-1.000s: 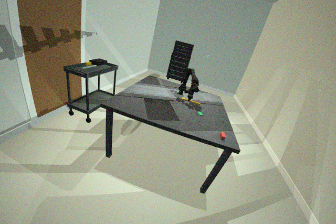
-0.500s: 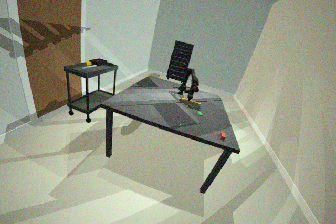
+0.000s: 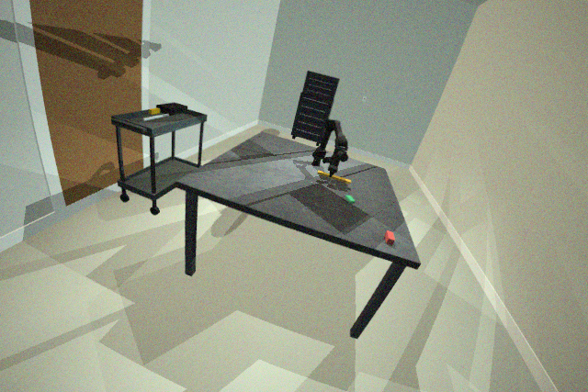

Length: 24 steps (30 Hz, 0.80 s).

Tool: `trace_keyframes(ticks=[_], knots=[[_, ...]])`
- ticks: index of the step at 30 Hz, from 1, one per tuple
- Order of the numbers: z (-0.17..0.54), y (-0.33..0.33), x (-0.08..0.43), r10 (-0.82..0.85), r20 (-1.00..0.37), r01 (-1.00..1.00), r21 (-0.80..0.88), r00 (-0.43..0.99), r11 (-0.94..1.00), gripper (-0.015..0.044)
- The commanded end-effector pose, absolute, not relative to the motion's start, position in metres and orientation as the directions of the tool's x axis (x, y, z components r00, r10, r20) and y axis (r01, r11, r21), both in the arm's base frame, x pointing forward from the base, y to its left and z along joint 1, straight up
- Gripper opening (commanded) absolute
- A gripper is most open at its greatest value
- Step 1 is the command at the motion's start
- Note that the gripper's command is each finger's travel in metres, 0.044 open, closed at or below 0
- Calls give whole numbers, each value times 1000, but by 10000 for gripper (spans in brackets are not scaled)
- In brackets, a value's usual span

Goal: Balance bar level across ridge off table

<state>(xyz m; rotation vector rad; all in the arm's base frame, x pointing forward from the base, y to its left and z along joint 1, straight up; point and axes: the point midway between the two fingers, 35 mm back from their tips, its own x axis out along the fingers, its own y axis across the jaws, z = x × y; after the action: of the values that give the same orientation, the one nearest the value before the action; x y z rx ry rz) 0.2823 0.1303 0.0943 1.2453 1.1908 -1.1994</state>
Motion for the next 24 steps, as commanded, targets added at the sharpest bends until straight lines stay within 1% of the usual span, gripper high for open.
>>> trace_keyframes(ticks=[1,3,4,24], knots=[[94,130,282,13,-1000,999,25,25,-20,105],[94,130,282,13,-1000,999,25,25,-20,157],[94,130,282,13,-1000,999,25,25,-20,167],[94,130,282,13,-1000,999,25,25,-20,169]])
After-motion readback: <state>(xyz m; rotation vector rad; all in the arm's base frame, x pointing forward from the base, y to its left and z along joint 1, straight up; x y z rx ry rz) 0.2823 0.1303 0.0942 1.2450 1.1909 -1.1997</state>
